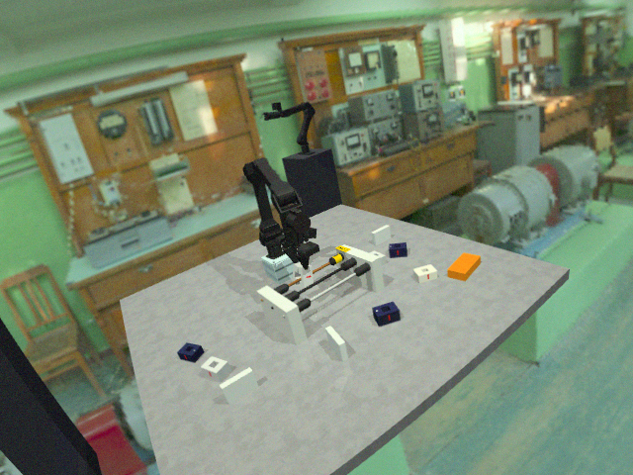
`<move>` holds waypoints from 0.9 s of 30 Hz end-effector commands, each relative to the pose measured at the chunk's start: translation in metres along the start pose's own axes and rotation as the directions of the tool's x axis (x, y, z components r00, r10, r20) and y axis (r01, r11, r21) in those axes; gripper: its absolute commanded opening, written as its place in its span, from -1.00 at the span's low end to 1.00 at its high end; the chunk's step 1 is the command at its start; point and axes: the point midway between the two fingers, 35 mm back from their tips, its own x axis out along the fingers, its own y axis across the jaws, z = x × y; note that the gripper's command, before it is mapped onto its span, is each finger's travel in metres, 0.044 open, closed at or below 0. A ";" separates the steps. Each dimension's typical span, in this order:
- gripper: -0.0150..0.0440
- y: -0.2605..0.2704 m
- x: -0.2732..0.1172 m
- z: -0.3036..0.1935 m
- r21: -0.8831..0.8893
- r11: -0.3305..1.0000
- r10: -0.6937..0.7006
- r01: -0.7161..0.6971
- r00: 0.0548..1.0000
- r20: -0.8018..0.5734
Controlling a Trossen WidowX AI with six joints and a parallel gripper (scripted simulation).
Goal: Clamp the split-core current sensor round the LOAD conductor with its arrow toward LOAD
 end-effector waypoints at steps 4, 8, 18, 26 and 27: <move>-0.49 0.003 0.014 0.001 -0.004 1.000 0.006 -0.006 1.000 0.004; -0.49 0.003 0.017 0.001 -0.004 1.000 0.006 -0.006 1.000 0.004; -0.49 0.001 0.012 0.000 0.000 1.000 0.002 -0.002 1.000 0.000; -0.49 0.001 0.012 0.000 0.000 1.000 0.002 -0.002 1.000 0.000; -0.49 0.001 0.012 0.000 0.000 1.000 0.002 -0.002 1.000 0.000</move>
